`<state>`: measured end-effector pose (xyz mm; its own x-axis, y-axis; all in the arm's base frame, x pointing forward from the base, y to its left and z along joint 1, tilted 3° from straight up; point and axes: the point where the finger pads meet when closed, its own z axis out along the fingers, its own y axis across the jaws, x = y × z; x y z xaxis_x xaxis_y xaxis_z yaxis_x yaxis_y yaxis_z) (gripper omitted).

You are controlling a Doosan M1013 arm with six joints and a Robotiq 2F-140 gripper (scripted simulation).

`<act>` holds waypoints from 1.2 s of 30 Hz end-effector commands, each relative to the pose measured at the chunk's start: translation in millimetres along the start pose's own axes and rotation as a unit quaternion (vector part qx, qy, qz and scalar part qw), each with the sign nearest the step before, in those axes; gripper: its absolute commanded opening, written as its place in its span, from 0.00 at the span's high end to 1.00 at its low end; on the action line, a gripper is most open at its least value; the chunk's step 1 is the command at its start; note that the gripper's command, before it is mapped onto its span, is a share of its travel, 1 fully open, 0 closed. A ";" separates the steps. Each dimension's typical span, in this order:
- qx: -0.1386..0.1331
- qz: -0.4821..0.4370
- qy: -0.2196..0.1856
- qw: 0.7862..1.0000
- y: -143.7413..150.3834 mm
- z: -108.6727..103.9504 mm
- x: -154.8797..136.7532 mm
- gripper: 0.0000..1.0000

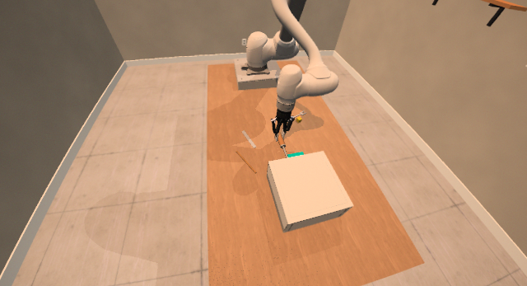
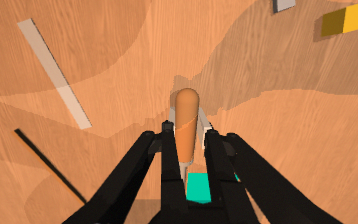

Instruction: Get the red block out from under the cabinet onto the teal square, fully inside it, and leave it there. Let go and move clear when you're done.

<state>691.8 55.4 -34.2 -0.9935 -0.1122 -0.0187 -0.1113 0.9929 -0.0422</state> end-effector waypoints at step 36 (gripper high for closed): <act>0.000 0.000 0.000 1.000 0.1 -0.2 86.0 1.00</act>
<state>608.2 46.0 -35.8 -0.9935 -0.1123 -0.0189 -0.1114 0.9929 -0.0422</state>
